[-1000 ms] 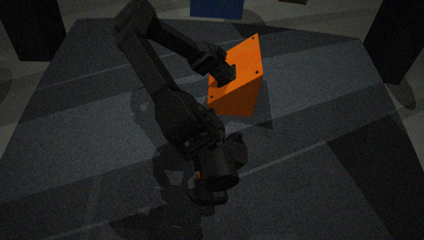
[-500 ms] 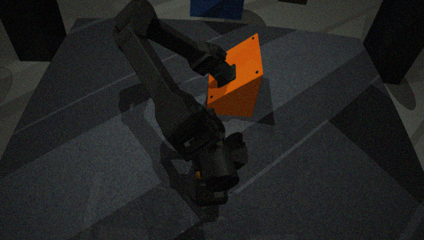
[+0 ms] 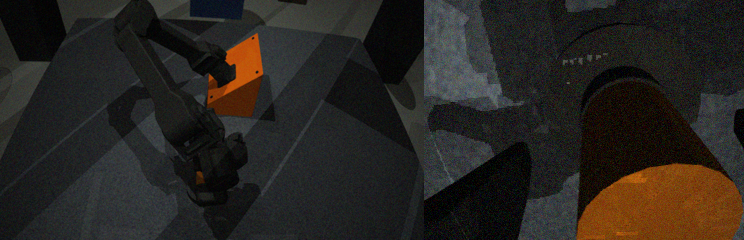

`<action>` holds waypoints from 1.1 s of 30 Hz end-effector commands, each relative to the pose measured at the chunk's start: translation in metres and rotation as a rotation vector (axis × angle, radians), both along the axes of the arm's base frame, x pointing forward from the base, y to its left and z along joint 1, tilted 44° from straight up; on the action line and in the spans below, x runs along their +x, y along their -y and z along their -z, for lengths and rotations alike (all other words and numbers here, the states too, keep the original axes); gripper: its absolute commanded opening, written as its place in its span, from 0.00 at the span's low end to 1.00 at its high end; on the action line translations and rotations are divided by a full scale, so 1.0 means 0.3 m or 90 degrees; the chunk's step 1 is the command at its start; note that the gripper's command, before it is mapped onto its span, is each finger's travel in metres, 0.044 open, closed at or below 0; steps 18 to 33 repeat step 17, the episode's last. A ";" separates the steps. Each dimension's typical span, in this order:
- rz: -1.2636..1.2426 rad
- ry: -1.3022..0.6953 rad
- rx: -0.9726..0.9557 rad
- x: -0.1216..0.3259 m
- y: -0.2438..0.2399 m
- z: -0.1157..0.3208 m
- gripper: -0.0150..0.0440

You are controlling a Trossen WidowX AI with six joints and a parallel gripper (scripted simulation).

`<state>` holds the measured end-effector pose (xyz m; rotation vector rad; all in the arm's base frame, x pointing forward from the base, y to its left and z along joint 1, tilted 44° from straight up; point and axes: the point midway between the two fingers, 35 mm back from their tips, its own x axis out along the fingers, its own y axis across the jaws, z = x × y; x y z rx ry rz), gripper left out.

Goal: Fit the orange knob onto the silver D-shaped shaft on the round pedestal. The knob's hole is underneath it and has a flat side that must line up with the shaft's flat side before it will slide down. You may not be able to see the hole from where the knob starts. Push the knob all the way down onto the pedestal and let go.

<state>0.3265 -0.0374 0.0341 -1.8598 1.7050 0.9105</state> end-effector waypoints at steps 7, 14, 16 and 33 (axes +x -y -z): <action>0.000 -0.001 0.003 -0.004 -0.217 -0.224 1.00; 0.000 -0.001 0.003 0.007 -0.226 -0.228 1.00; 0.000 -0.001 0.003 0.007 -0.226 -0.228 1.00; 0.000 -0.001 0.003 0.007 -0.226 -0.228 1.00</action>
